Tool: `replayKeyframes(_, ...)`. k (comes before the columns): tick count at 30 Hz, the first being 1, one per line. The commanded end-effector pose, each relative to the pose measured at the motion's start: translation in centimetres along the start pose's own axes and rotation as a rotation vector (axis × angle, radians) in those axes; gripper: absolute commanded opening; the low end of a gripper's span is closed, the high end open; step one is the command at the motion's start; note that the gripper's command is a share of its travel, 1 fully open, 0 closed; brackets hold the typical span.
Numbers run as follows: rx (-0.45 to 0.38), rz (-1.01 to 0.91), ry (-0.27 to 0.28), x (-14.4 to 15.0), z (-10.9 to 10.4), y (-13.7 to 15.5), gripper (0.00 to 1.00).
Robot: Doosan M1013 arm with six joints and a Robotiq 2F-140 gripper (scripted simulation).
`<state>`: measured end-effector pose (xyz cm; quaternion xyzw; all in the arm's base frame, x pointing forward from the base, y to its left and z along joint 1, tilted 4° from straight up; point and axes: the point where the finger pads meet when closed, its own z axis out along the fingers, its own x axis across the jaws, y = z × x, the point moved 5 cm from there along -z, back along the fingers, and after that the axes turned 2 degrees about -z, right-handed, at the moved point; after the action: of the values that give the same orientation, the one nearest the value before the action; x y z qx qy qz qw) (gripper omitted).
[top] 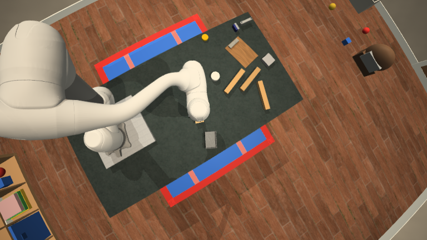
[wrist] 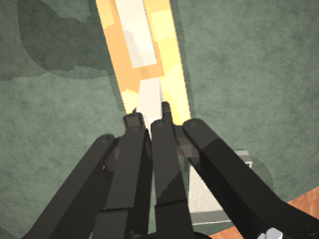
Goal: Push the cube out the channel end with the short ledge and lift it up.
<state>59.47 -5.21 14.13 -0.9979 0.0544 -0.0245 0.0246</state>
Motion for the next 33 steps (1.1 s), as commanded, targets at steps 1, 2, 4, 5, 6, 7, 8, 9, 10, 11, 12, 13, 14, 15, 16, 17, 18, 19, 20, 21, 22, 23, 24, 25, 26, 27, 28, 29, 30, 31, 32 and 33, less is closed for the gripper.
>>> replayKeyframes(1, 0.002, -0.009, -0.003, -0.1, 1.0, -0.1, 0.00)
replayKeyframes(2, 0.002, -0.009, -0.003, -0.1, 1.2, -0.1, 0.00)
replayKeyframes(4, 0.002, -0.009, -0.003, -0.1, 1.6, -0.1, 0.00)
replayKeyframes(5, 0.002, -0.009, -0.003, -0.1, 1.8, -0.1, 0.00)
replayKeyframes(6, 0.002, -0.009, -0.003, -0.1, 1.9, -0.1, 0.00)
replayKeyframes(7, 0.002, -0.009, -0.003, -0.1, 2.0, -0.1, 0.00)
replayKeyframes(8, 0.002, -0.009, -0.003, -0.1, 2.1, -0.1, 0.00)
replayKeyframes(9, 0.002, -0.009, -0.003, -0.1, 2.1, -0.1, 0.00)
replayKeyframes(10, 0.002, -0.009, -0.003, -0.1, 2.1, -0.1, 0.00)
replayKeyframes(11, 0.002, -0.009, -0.003, -0.1, 2.0, -0.1, 0.00)
replayKeyframes(12, 0.002, -0.009, -0.003, -0.1, 1.8, -0.1, 0.00)
replayKeyframes(13, 0.002, -0.009, -0.003, -0.1, 1.3, -0.1, 0.00)
replayKeyframes(14, 0.002, -0.009, -0.003, -0.1, 1.3, -0.1, 0.00)
replayKeyframes(15, 0.002, -0.009, -0.003, -0.1, 1.3, -0.1, 0.00)
replayKeyframes(16, 0.002, -0.009, -0.003, -0.1, 0.4, -0.1, 0.00)
replayKeyframes(17, 0.002, -0.009, -0.003, -0.1, -0.7, -0.1, 0.00)
replayKeyframes(18, 0.002, -0.009, -0.003, -0.1, -1.8, -0.1, 0.00)
replayKeyframes(19, 0.002, -0.009, -0.003, -0.1, -3.0, -0.1, 0.00)
replayKeyframes(20, 0.002, -0.009, -0.003, -0.1, -3.9, -0.1, 0.00)
replayKeyframes(21, 0.002, -0.009, -0.003, -0.1, -4.6, -0.1, 0.00)
replayKeyframes(22, 0.002, -0.009, -0.003, -0.1, -4.9, -0.1, 0.00)
replayKeyframes(23, 0.002, -0.009, -0.003, -0.1, -4.9, -0.1, 0.00)
replayKeyframes(24, 0.002, -0.009, -0.003, -0.1, -4.9, -0.1, 0.00)
replayKeyframes(25, 0.002, -0.009, -0.003, -0.1, -4.9, -0.1, 0.00)
replayKeyframes(26, 0.002, -0.009, -0.003, -0.1, -4.9, -0.1, 0.00)
replayKeyframes(27, 0.002, -0.009, -0.003, -0.1, -4.9, -0.1, 0.00)
replayKeyframes(28, 0.002, -0.009, -0.003, -0.1, -4.9, -0.1, 0.00)
replayKeyframes(29, 0.002, -0.009, -0.003, -0.1, -4.9, -0.1, 0.00)
replayKeyframes(30, 0.002, -0.009, -0.003, -0.1, -4.9, -0.1, 0.00)
replayKeyframes(31, 0.002, -0.009, -0.003, -0.1, -4.9, -0.1, 0.00)
replayKeyframes(32, 0.002, -0.009, -0.003, -0.1, -4.9, -0.1, 0.00)
replayKeyframes(33, 0.002, -0.009, -0.003, -0.1, -4.9, -0.1, 0.00)
